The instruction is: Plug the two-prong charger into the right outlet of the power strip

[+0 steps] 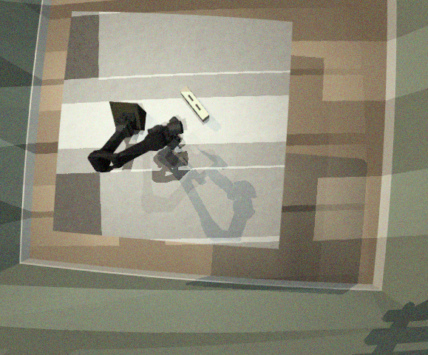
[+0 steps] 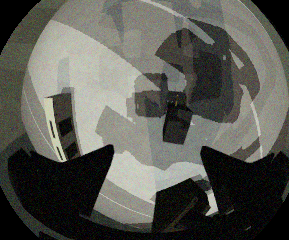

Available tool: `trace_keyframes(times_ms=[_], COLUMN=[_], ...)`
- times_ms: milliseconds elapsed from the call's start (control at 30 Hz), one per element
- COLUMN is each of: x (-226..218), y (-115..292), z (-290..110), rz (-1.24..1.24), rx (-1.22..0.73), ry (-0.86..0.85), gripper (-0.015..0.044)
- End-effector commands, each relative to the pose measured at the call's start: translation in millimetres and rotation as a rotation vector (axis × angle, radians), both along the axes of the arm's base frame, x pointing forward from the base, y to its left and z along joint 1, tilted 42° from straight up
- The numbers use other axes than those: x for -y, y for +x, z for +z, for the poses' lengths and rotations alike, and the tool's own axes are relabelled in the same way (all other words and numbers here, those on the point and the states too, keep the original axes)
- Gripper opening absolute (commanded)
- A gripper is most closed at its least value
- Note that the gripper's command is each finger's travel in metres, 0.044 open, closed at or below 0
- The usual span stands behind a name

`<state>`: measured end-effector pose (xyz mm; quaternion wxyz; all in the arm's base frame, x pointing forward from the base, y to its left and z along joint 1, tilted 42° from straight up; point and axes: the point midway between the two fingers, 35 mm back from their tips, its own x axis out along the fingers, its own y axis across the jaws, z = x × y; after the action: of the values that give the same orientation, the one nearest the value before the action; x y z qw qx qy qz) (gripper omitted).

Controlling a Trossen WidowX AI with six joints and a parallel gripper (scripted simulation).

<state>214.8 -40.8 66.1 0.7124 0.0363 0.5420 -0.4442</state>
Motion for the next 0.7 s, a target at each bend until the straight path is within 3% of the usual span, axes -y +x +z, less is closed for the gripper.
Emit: trace_keyframes(times_ms=[0, 667], x=[13, 33], y=[-6, -9], z=[1, -10], rz=[-0.087, -0.147], rx=[0.023, 0.044], ry=[-0.03, -0.049], gripper=[0.044, 0.044])
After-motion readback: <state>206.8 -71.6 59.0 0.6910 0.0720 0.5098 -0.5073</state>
